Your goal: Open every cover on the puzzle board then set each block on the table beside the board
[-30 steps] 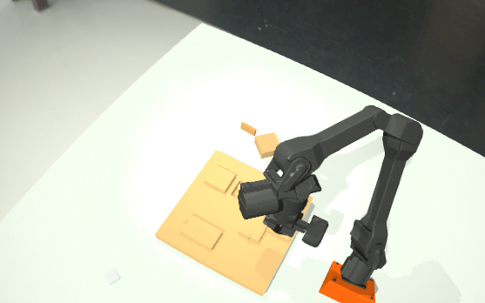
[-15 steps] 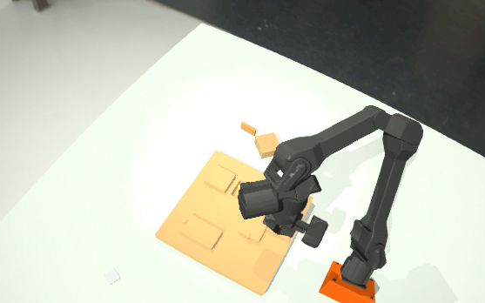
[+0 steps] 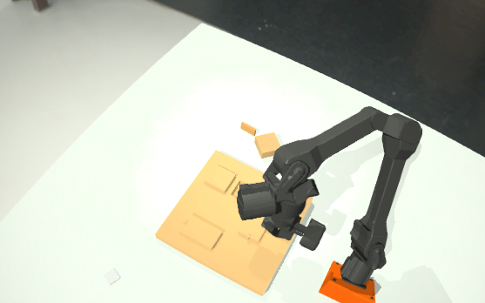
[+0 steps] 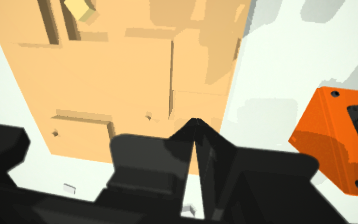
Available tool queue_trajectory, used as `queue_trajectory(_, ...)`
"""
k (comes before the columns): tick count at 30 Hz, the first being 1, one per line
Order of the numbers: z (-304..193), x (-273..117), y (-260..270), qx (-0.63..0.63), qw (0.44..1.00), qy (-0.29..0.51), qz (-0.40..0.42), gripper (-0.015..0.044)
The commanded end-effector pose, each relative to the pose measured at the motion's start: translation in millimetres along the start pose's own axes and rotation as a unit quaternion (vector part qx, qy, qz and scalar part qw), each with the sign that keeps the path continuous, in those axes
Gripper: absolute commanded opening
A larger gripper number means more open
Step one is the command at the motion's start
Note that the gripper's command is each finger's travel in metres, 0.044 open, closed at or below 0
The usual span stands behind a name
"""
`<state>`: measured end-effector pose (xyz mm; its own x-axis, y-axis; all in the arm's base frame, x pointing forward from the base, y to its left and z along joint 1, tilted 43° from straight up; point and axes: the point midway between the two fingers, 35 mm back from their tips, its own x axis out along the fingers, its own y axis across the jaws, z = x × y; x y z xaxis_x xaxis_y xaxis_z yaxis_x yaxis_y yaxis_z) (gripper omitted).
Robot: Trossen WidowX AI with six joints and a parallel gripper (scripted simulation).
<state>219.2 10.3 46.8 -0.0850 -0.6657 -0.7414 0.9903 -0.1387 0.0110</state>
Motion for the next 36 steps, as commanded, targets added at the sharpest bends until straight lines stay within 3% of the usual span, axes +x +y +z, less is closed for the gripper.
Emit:
queue_trajectory(1,0.7,6.1,-0.4,-0.003,1.0,-0.003,-0.001,0.0)
queue_trajectory(36,1.4,40.6,-1.8,-0.003,1.0,-0.005,0.0,0.0)
